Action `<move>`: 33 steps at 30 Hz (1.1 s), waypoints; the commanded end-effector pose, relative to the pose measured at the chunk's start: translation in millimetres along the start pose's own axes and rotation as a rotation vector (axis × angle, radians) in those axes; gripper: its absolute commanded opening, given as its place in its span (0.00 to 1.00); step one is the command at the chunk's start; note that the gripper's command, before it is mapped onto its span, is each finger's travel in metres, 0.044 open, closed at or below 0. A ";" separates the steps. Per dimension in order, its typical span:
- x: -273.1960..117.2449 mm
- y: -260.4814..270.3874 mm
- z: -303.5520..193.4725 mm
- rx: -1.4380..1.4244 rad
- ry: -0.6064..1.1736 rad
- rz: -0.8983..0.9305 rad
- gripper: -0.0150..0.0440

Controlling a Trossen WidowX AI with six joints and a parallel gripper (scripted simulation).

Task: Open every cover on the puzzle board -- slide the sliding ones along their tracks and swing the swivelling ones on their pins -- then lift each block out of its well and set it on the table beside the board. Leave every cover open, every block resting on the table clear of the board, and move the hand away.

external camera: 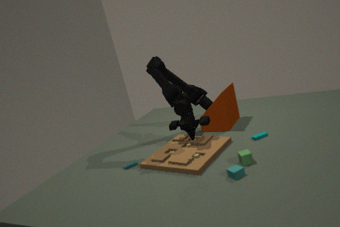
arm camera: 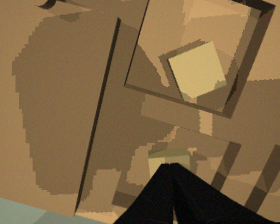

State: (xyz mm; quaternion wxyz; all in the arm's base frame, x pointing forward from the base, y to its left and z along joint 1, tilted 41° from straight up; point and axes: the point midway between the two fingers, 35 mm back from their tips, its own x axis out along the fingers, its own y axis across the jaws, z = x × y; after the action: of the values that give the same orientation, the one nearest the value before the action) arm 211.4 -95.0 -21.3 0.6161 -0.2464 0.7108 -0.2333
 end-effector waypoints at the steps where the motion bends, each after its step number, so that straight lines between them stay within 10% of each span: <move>1: -1.5 -0.1 -0.4 0.001 0.002 0.001 0.25; 8: -10.1 -0.1 -1.6 0.004 0.002 -0.001 0.25; 14: -28.9 0.4 -0.6 -0.002 0.003 0.000 0.50; 33: -42.4 -0.1 -1.3 0.004 0.001 0.000 0.50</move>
State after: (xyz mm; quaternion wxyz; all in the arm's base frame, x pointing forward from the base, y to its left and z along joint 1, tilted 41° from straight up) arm 218.9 -63.7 16.8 0.6208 -0.2407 0.7076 -0.2364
